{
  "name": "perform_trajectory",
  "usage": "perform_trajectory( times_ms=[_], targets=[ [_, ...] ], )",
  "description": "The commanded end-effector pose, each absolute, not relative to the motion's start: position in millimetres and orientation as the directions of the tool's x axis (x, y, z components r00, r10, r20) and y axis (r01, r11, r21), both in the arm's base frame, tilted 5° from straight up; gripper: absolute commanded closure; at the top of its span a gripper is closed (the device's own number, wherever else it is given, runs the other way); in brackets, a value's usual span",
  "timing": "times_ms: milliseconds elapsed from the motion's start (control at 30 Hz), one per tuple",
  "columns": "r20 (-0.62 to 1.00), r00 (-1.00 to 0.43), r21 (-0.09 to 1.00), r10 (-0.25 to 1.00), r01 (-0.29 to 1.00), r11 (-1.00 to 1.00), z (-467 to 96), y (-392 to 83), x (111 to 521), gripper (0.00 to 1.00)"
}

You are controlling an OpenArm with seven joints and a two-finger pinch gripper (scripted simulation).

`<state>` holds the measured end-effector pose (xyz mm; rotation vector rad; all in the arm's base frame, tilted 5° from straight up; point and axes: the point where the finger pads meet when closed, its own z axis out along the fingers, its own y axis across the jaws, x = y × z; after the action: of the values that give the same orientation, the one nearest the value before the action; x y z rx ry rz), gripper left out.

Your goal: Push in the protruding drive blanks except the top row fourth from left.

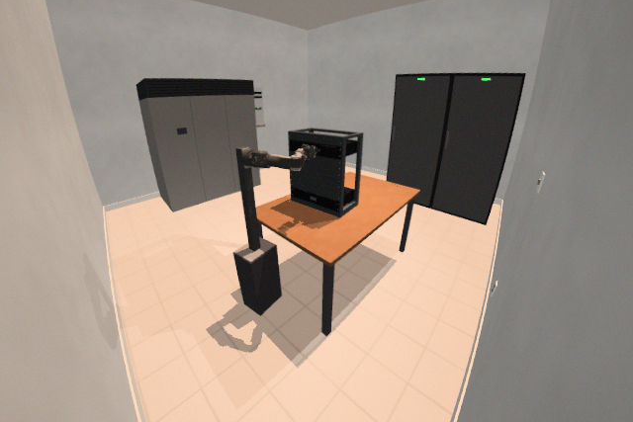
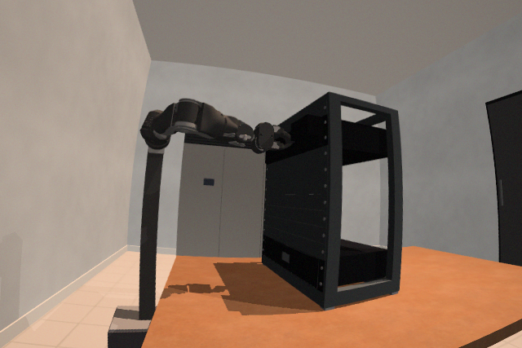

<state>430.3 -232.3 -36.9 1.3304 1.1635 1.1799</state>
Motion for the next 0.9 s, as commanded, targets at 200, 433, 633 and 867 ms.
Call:
perform_trajectory(
  times_ms=[200, 433, 633, 867],
  targets=[
    [0.066, 0.068, 0.997, 0.995, 0.046, -0.069, -33.9, -231.7, 431.8, 1.00],
    [0.066, 0.068, 0.997, 0.995, 0.046, -0.069, -33.8, -231.5, 433.7, 1.00],
    [0.066, 0.068, 0.997, 0.995, 0.046, -0.069, -33.7, -231.4, 434.9, 1.00],
    [0.066, 0.068, 0.997, 0.995, 0.046, -0.069, -33.7, -231.3, 435.5, 1.00]
  ],
)
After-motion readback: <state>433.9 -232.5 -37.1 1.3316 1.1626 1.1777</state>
